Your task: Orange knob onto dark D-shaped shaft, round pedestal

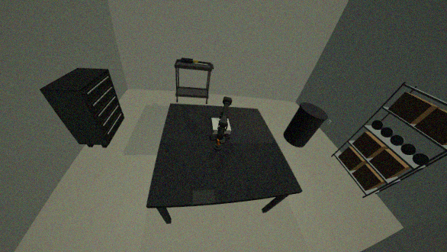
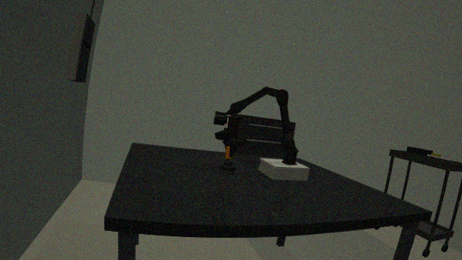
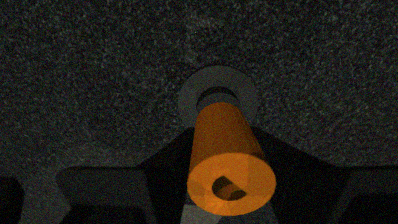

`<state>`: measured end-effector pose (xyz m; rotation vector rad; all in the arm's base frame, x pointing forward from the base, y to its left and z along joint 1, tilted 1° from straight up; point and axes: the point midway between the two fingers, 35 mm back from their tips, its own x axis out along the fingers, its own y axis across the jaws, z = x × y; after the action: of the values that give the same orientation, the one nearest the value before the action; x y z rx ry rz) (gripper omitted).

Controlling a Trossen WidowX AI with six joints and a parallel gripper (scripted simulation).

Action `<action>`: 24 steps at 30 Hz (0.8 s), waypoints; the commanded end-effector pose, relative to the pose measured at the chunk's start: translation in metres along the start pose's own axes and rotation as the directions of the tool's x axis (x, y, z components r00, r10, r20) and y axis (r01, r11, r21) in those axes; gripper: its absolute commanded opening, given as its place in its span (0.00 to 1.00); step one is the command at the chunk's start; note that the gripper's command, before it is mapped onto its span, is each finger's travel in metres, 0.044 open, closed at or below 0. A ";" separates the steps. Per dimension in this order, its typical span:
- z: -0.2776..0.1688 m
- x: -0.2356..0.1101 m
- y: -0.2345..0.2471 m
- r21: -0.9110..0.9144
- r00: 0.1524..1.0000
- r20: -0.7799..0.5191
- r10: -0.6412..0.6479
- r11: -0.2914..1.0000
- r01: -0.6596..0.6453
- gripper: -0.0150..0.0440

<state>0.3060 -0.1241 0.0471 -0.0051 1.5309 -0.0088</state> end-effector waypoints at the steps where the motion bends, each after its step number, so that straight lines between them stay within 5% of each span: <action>1: 0.001 0.000 0.000 -0.005 1.000 0.004 0.002 1.000 -0.002 0.25; 24: 0.001 0.000 0.000 -0.213 1.000 0.004 0.002 0.977 -0.001 0.25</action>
<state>0.3061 -0.1243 0.0483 -0.1679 1.5273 0.1487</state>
